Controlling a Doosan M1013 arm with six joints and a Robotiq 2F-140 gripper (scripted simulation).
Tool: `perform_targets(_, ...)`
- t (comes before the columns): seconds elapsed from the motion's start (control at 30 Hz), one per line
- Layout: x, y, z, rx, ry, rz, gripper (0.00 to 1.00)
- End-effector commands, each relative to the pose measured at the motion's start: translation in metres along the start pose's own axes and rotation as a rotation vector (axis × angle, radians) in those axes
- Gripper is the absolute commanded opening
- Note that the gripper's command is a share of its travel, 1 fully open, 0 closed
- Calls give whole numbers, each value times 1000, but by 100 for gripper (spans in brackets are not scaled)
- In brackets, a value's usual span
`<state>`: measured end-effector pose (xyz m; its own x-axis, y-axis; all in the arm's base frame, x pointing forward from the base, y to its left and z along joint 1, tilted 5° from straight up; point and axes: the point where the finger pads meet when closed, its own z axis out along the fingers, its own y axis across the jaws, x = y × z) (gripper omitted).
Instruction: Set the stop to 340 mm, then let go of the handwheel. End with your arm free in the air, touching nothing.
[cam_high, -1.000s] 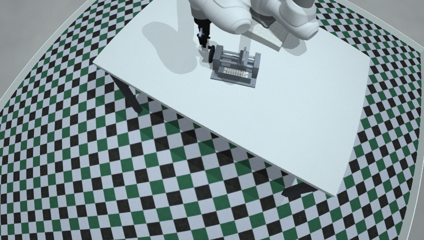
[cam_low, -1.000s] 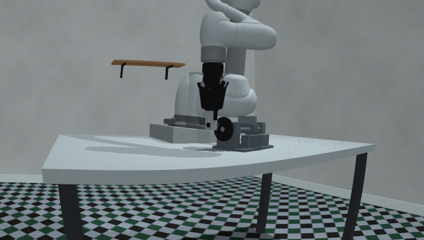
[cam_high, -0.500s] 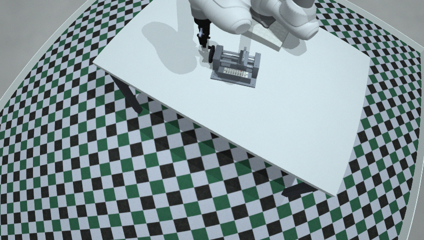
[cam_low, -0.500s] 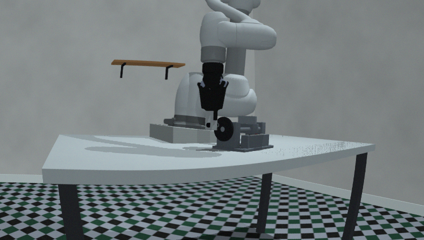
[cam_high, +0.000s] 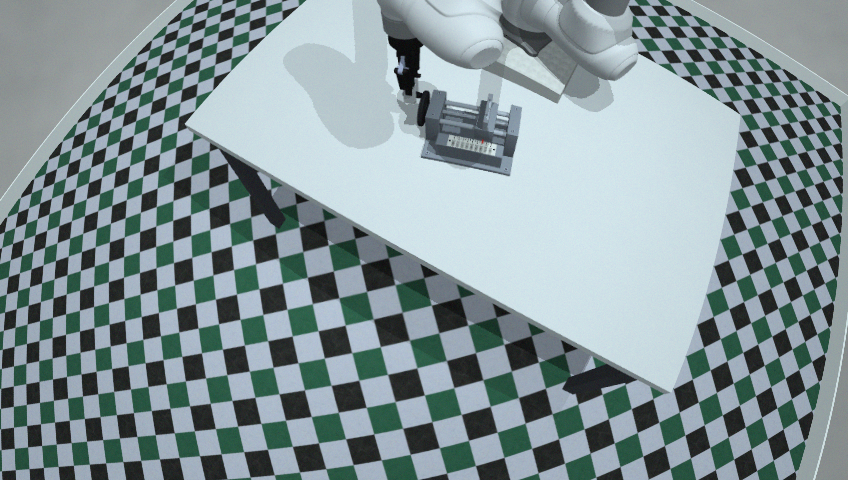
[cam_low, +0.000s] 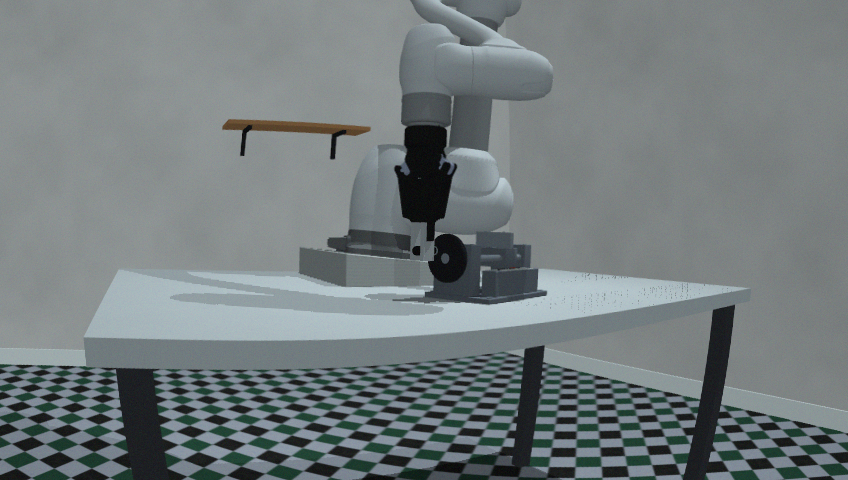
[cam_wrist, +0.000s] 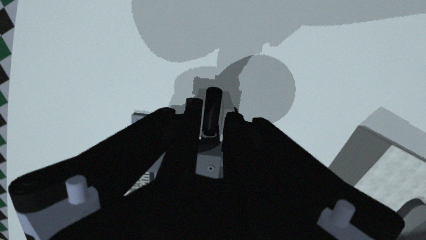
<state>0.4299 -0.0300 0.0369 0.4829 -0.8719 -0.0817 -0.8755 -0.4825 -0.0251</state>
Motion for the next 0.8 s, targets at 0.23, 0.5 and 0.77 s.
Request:
perform_targets(0.23, 0, 0, 1, 0, 0, 0, 4)
perform_targets(0.5, 0, 1, 3, 0, 0, 0, 4)
perform_targets(0.77, 0, 1, 4, 0, 0, 0, 4)
